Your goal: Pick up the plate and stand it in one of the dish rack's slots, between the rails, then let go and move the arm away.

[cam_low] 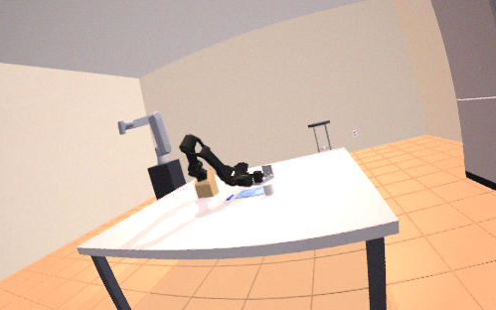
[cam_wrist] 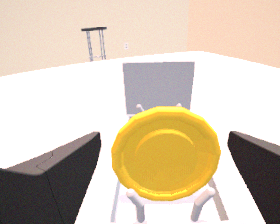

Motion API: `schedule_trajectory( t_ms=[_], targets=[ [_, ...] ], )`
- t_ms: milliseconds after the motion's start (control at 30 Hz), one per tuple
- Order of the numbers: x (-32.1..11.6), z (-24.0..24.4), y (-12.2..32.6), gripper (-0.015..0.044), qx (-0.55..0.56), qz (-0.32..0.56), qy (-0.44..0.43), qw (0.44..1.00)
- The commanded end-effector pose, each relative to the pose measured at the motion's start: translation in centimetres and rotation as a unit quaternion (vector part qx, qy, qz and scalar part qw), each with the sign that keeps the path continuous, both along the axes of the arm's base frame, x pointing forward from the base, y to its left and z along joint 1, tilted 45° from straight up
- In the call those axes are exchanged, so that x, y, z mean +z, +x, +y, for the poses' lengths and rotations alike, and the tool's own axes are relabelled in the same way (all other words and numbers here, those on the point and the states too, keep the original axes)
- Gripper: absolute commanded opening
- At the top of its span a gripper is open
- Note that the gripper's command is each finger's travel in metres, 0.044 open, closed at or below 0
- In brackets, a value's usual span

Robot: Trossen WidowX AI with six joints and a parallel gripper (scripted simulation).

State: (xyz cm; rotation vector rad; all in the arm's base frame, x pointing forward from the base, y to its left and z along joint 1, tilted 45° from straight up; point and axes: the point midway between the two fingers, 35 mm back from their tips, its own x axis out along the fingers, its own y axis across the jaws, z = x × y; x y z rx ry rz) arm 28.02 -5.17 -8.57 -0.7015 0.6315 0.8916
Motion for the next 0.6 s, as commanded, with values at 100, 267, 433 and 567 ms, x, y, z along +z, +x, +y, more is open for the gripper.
schedule_trajectory(
  t_ms=[100,267,433,567],
  targets=[
    [3.0,2.6,1.1,0.0400,0.003,0.002,-0.004,1.000],
    [7.3,6.9,1.7,0.0400,0.005,-0.002,-0.002,1.000],
    [8.7,7.9,2.4,0.0400,0.005,-0.005,0.001,1.000],
    [8.6,7.9,2.4,0.0400,0.003,-0.003,0.001,1.000]
  ],
)
